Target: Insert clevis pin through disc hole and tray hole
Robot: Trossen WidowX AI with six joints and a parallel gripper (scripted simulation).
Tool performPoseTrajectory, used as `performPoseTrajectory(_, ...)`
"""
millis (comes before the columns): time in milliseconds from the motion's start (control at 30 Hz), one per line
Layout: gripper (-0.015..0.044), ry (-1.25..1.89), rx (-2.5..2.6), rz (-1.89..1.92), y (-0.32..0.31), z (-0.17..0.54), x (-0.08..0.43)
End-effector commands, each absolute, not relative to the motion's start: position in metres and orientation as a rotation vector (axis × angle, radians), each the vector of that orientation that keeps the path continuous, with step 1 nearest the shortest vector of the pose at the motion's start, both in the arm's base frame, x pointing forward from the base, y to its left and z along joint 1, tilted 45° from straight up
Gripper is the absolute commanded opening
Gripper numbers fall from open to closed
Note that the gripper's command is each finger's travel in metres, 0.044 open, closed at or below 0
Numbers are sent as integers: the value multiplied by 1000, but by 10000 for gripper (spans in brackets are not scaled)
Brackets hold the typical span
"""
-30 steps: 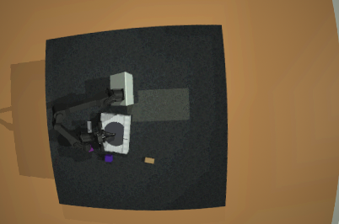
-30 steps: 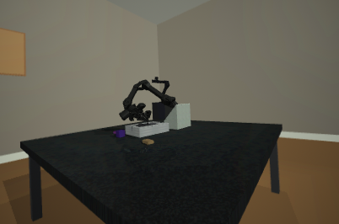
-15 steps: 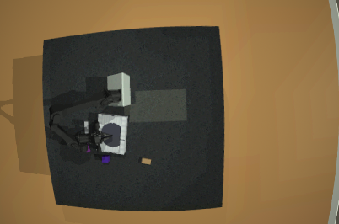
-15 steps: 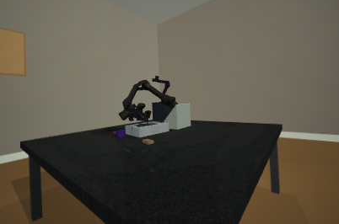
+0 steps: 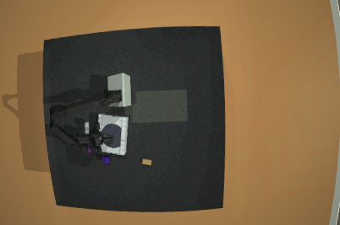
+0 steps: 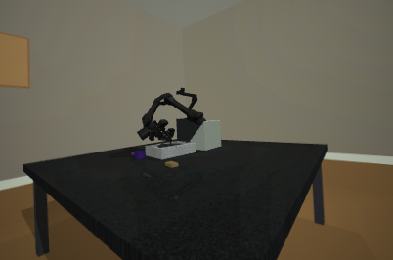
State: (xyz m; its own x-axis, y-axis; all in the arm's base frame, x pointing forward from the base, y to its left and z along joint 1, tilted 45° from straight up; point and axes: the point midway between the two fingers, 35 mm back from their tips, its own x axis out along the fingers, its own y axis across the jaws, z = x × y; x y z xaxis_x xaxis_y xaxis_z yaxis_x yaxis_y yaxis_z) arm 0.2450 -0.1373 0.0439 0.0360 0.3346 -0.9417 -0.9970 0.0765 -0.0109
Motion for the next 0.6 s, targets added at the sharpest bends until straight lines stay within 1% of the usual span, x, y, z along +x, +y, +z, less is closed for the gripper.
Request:
performPoseTrajectory(0,0,972,-916,1274,-139,45,247)
performPoseTrajectory(567,0,972,-916,1274,-139,45,250)
